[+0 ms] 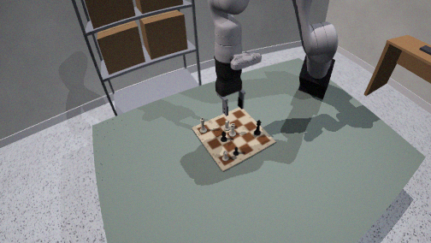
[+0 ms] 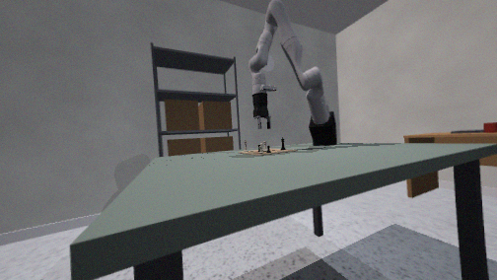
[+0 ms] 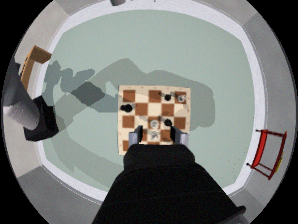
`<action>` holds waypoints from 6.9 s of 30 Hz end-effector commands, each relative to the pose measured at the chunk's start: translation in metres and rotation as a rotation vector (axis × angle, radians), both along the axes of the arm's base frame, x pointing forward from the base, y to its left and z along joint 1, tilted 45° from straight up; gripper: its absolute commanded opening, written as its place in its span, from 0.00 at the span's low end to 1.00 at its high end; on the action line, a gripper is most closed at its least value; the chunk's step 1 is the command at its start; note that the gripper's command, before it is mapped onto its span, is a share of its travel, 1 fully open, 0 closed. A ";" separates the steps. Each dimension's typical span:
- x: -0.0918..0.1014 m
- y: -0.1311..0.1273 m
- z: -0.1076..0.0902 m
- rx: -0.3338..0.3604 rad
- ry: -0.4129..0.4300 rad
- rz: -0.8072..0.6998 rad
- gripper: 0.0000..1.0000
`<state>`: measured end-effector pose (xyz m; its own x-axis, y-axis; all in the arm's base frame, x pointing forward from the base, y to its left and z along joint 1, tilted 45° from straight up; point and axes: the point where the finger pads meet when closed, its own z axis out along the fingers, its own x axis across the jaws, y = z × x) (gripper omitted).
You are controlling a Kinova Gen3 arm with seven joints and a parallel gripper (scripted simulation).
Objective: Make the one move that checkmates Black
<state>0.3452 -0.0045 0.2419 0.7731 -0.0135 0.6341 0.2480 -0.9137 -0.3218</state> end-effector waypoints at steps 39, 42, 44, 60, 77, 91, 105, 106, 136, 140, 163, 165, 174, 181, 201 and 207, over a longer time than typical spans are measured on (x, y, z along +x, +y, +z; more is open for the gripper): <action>0.000 -0.001 -0.001 -0.003 0.002 -0.004 0.79; 0.000 -0.001 -0.001 -0.003 0.002 -0.004 0.79; 0.000 -0.001 -0.001 -0.003 0.002 -0.004 0.79; 0.008 0.004 -0.010 -0.003 0.002 -0.004 0.79; 0.022 0.014 -0.027 -0.003 0.002 -0.004 0.79; 0.029 0.019 -0.036 -0.003 0.002 -0.004 0.79; 0.031 0.020 -0.037 -0.003 0.002 -0.004 0.79; 0.031 0.020 -0.037 -0.003 0.002 -0.004 0.79; 0.031 0.020 -0.037 -0.003 0.002 -0.004 0.79; 0.031 0.020 -0.037 -0.003 0.002 -0.004 0.79; 0.051 0.034 -0.062 -0.003 0.002 -0.004 0.79; 0.052 0.035 -0.064 -0.003 0.002 -0.004 0.79; 0.054 0.036 -0.065 -0.003 0.002 -0.004 0.79; 0.054 0.036 -0.065 -0.003 0.002 -0.004 0.79; 0.054 0.036 -0.065 -0.003 0.002 -0.004 0.79; 0.054 0.036 -0.065 -0.003 0.002 -0.004 0.79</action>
